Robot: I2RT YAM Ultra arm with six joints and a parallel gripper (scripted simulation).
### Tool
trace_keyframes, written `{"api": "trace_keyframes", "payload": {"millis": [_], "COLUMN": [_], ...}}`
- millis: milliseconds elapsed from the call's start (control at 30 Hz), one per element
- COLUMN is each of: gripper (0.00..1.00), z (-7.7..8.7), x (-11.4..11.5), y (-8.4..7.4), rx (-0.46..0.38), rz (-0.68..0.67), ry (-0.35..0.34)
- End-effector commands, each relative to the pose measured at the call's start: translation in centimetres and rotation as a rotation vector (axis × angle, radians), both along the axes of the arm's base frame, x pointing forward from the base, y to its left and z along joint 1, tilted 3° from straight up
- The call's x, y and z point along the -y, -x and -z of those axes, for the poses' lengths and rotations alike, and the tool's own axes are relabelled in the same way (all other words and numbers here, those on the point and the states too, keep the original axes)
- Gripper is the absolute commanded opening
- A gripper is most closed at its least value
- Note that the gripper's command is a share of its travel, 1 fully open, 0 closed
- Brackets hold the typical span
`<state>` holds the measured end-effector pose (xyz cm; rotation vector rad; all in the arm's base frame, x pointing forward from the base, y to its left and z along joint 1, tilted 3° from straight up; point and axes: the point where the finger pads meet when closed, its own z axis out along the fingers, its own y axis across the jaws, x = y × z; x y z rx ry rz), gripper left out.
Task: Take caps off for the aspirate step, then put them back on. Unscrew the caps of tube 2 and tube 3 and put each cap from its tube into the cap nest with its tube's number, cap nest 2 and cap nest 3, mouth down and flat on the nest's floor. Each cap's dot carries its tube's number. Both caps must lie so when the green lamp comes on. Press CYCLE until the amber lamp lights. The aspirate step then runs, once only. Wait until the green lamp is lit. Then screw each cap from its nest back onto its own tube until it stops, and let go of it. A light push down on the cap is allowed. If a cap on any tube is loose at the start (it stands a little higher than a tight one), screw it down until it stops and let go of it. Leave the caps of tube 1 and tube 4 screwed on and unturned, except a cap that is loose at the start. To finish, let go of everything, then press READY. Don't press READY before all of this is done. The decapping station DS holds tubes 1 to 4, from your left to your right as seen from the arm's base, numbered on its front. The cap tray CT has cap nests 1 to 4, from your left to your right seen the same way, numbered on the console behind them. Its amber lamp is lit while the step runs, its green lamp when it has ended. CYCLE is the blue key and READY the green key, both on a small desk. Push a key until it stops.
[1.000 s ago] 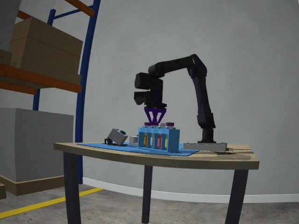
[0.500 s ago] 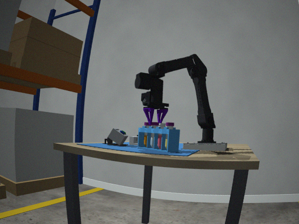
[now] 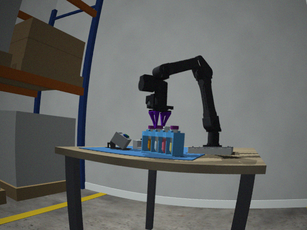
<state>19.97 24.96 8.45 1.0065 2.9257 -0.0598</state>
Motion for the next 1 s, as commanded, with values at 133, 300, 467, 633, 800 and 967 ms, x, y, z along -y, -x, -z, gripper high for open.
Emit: {"api": "trace_keyframes", "payload": {"millis": [133,300,467,633,800,967], "gripper": [0.00,0.00,0.00,0.00,0.00,0.00], "z": [-0.39,-0.40,-0.41,-0.42,-0.43,-0.43], "x": [-0.16,-0.17,-0.17,-0.17,-0.17,-0.17], "y": [-0.08,-0.08,-0.08,-0.08,-0.08,-0.08], "rx": [0.004,-0.007,-0.019,-0.028,-0.038,-0.050], "rz": [-0.098,-0.347,-0.597,-0.797,-0.996,-1.246], "ry": [-0.007,0.002,0.011,0.019,0.026,0.036]}}
